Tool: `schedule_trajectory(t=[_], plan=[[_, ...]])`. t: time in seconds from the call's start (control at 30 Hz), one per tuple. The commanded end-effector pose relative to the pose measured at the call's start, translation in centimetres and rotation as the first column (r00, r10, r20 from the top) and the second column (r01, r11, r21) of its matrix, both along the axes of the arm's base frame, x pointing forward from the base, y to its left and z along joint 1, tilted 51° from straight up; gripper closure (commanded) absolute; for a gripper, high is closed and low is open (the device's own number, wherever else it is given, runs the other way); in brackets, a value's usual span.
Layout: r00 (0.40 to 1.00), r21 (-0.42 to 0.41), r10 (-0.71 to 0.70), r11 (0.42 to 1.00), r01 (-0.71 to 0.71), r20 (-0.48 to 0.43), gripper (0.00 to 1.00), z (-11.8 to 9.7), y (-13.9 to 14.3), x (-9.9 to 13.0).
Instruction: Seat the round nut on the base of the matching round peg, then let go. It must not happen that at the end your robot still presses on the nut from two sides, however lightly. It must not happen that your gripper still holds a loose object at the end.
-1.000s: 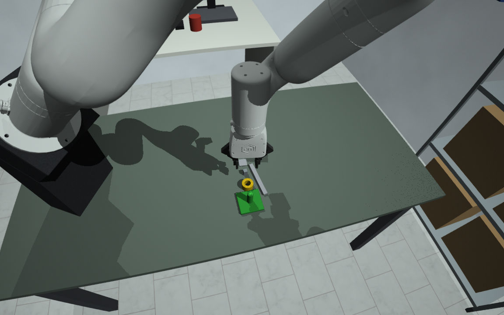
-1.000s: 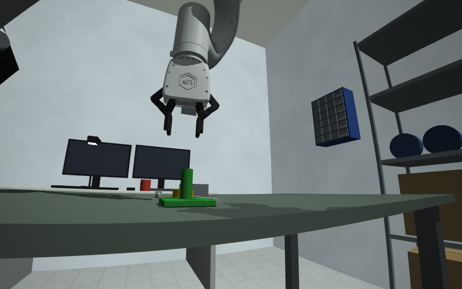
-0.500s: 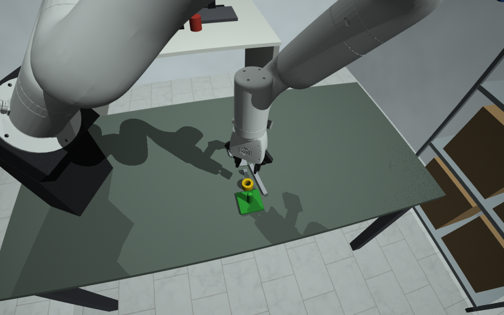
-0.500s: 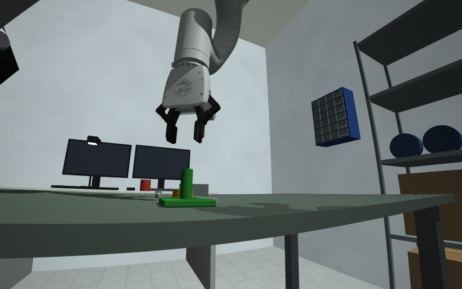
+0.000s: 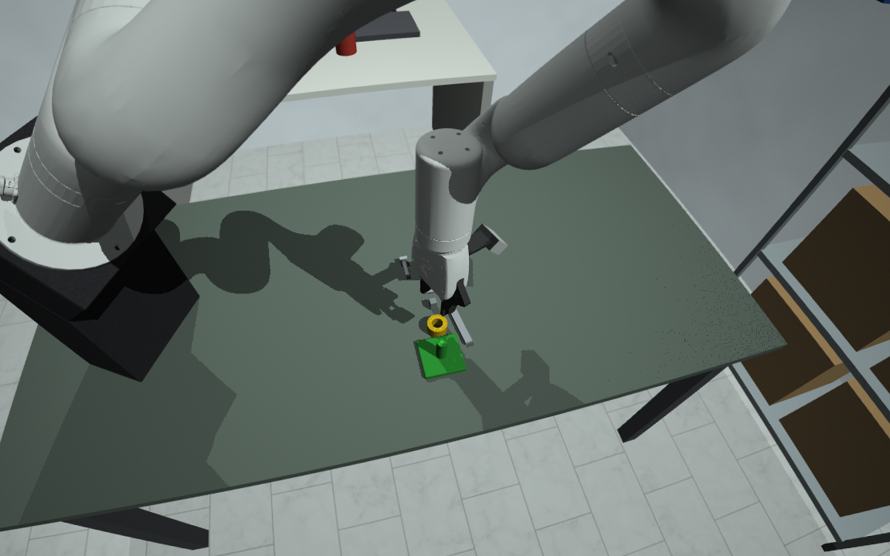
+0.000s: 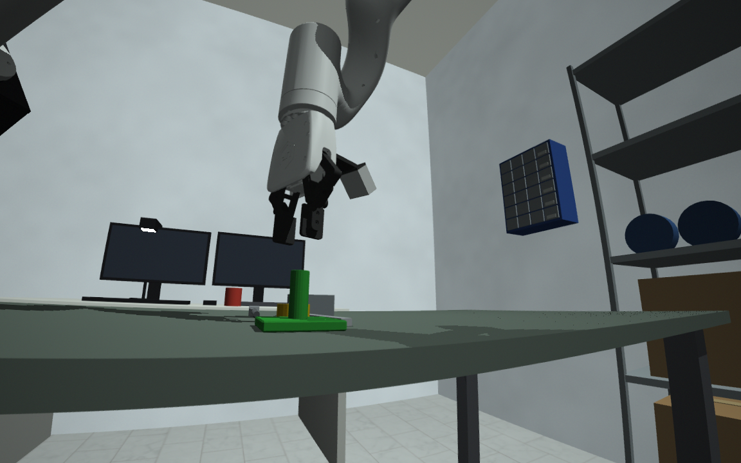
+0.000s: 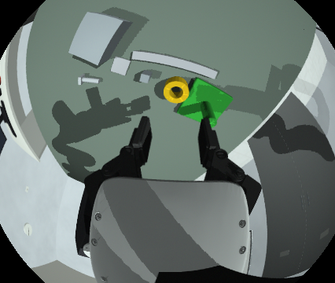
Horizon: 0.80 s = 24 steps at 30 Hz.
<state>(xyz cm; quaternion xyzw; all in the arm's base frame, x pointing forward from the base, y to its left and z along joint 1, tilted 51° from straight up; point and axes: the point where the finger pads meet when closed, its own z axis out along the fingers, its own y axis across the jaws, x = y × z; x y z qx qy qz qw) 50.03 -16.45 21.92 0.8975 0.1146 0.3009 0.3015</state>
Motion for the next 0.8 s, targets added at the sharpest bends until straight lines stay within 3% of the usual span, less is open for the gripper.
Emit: schedule_trajectory(t=[0.0,0.2,0.77], plan=[[0.993,0.093,-0.082,0.993,0.075,0.079,0.4,-0.22,-0.17,0.35],[0.978,0.175,-0.166,0.974,0.143,0.126,0.4,-0.46,-0.34,0.64],[0.968,0.214,-0.206,0.961,0.172,0.145,0.4,-0.57,-0.42,0.77]])
